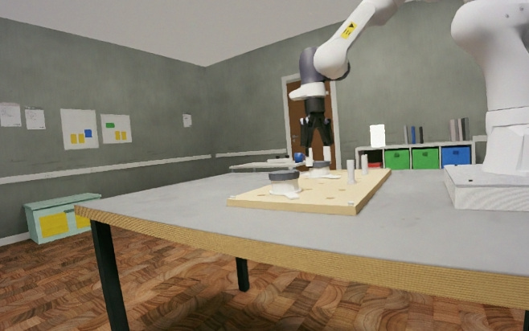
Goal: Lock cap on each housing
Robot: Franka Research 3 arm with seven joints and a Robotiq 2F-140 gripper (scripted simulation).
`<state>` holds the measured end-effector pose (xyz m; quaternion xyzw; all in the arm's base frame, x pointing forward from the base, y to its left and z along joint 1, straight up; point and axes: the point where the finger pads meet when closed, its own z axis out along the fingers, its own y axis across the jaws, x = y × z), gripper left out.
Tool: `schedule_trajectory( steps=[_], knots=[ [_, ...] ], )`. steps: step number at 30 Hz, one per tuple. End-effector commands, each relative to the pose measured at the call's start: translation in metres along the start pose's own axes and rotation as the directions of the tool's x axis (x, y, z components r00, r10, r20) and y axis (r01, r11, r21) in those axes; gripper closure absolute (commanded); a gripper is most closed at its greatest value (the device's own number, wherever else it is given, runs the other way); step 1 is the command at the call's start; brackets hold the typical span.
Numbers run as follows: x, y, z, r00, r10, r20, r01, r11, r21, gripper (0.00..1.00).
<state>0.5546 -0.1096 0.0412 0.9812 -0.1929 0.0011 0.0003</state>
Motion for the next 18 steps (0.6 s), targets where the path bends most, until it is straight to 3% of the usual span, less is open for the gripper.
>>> schedule_trajectory(
  steps=[1,18],
  knots=[
    [0.0011,-0.0010,0.0008,1.000,0.010,0.002,-0.010,1.000,0.000,0.90],
    [0.0002,-0.0042,0.0008,1.000,0.010,0.002,-0.010,1.000,0.000,0.90]
  ],
)
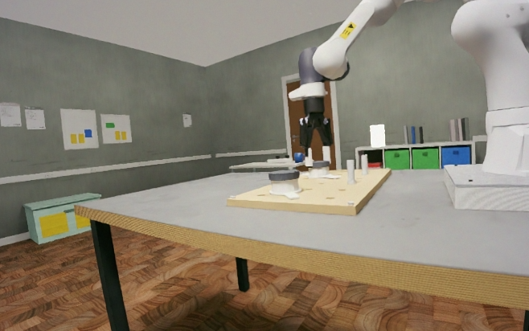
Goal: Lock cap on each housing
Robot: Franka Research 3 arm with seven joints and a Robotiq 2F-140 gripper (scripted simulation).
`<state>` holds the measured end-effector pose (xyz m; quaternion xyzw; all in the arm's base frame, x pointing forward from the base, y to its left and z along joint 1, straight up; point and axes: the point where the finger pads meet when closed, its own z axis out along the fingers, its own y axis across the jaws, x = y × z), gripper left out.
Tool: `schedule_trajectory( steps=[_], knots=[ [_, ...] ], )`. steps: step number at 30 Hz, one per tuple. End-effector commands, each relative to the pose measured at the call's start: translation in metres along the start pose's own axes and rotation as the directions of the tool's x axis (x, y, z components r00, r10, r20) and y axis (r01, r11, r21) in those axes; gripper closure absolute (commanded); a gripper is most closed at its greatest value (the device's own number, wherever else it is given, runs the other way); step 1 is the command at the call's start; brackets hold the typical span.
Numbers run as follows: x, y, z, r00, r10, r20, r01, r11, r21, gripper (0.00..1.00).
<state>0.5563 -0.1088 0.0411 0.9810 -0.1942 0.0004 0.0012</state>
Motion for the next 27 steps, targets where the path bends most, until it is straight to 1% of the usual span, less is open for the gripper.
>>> schedule_trajectory(
  steps=[1,7,22,27],
  knots=[
    [-0.002,-0.004,0.001,1.000,0.007,0.001,-0.007,1.000,0.002,0.90],
    [-0.004,-0.008,0.001,1.000,0.007,0.001,-0.007,1.000,0.002,0.90],
    [-0.015,-0.031,0.001,1.000,0.007,0.001,-0.007,1.000,0.002,0.90],
    [-0.017,-0.035,0.001,1.000,0.007,0.001,-0.007,1.000,0.002,0.90]
  ],
)
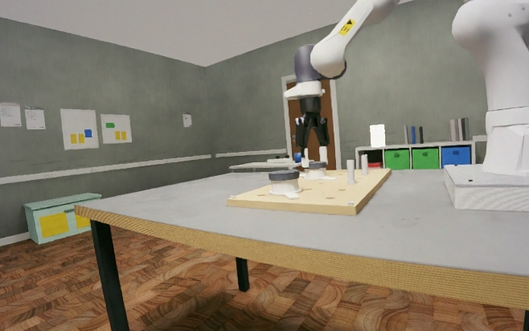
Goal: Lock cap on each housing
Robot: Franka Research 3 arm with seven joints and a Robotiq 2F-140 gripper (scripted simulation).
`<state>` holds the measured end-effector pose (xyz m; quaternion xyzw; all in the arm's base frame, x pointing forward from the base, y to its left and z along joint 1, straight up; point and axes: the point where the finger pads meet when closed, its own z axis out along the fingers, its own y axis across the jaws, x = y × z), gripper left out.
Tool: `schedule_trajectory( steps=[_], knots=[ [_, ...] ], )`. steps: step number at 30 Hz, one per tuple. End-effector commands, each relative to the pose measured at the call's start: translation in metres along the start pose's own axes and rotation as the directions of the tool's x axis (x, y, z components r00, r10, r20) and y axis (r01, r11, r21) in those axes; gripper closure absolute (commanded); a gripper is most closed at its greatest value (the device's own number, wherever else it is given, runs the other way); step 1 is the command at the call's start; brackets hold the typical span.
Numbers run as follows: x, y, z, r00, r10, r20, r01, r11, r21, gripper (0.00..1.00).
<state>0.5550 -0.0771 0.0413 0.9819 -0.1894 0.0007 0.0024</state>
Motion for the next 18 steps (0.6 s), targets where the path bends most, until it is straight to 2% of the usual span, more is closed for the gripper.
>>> schedule_trajectory(
  steps=[1,18],
  knots=[
    [-0.0040,-0.0075,0.0009,1.000,0.017,0.002,-0.017,1.000,0.004,0.90],
    [-0.0072,-0.0143,0.0008,1.000,0.017,0.002,-0.017,1.000,0.004,0.90]
  ],
)
